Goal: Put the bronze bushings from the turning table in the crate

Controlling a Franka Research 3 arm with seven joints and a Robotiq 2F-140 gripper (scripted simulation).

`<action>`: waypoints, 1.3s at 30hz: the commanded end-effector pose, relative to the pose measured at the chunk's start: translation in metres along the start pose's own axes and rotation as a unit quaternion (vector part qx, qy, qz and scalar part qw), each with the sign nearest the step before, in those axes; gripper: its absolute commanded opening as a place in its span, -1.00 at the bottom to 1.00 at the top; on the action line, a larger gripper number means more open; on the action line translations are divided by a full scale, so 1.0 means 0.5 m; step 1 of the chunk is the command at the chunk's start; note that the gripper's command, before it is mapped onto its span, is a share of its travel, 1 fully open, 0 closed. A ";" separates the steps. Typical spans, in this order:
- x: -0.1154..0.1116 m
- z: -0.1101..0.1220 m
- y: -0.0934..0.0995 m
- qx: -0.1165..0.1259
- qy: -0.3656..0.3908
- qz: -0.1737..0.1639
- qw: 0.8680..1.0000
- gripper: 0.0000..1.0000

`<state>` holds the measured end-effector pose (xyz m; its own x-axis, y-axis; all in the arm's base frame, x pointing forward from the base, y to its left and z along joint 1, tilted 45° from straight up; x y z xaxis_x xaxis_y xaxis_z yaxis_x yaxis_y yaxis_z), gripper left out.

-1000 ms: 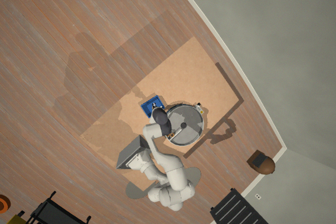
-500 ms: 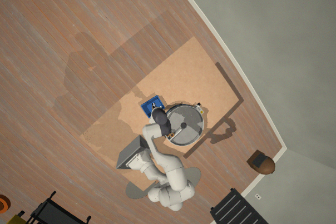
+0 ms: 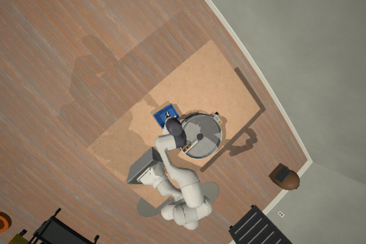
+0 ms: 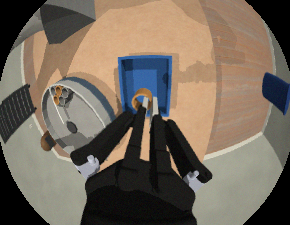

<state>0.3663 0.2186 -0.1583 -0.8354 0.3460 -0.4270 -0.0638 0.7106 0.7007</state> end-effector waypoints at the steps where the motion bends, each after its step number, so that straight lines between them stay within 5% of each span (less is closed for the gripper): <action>1: 0.002 0.001 0.002 0.000 -0.002 0.000 1.000 -1.00; 20: 0.002 0.001 -0.002 0.000 -0.002 0.000 1.000 -1.00; 32: 0.001 0.000 -0.117 0.000 -0.002 0.000 1.000 -1.00; 39: 0.001 0.000 -0.129 0.000 -0.002 0.000 1.000 -1.00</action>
<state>0.3663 0.1682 -0.2013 -0.8364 0.3432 -0.4273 -0.0552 0.7230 0.6887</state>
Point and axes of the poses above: the point where the finger pads meet when closed, its own y axis back along the fingers, its own z axis across the jaws, x = y × z, the point moved 1 cm from there along y, back along the fingers, and after that the axes turned 14 degrees about -y, right-handed, at the moved point
